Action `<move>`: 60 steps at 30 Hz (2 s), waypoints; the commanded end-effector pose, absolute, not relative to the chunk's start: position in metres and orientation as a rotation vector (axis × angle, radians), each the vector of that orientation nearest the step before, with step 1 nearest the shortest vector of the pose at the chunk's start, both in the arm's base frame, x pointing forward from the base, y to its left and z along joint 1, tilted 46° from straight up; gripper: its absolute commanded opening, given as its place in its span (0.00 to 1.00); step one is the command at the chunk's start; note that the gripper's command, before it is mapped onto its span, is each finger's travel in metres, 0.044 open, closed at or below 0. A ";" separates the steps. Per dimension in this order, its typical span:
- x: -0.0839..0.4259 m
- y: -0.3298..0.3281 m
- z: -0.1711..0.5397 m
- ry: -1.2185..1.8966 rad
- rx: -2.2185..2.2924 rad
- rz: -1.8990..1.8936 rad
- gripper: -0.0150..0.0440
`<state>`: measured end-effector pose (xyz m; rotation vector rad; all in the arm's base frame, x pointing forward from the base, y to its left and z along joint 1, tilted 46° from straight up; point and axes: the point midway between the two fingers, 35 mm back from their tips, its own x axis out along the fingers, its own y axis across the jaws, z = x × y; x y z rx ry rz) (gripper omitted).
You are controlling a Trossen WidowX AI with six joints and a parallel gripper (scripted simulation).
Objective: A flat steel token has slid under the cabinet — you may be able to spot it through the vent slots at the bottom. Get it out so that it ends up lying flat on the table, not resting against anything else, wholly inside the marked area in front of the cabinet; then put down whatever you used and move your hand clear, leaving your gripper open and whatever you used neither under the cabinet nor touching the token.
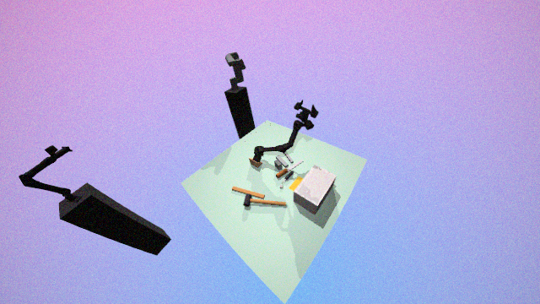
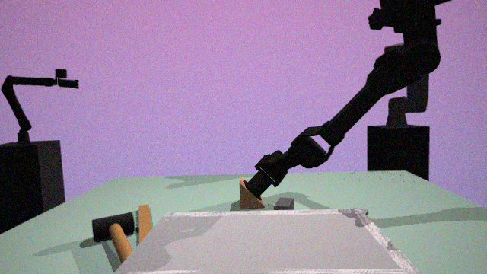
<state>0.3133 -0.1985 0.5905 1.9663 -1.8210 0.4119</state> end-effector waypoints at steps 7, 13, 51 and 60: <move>0.313 -0.198 0.590 -1.821 1.966 0.412 0.62; 0.313 -0.198 0.590 -1.821 1.966 0.412 0.46; 0.128 -0.214 0.647 -2.105 1.558 0.983 0.25; 0.055 -0.196 0.662 -2.124 1.296 1.214 0.25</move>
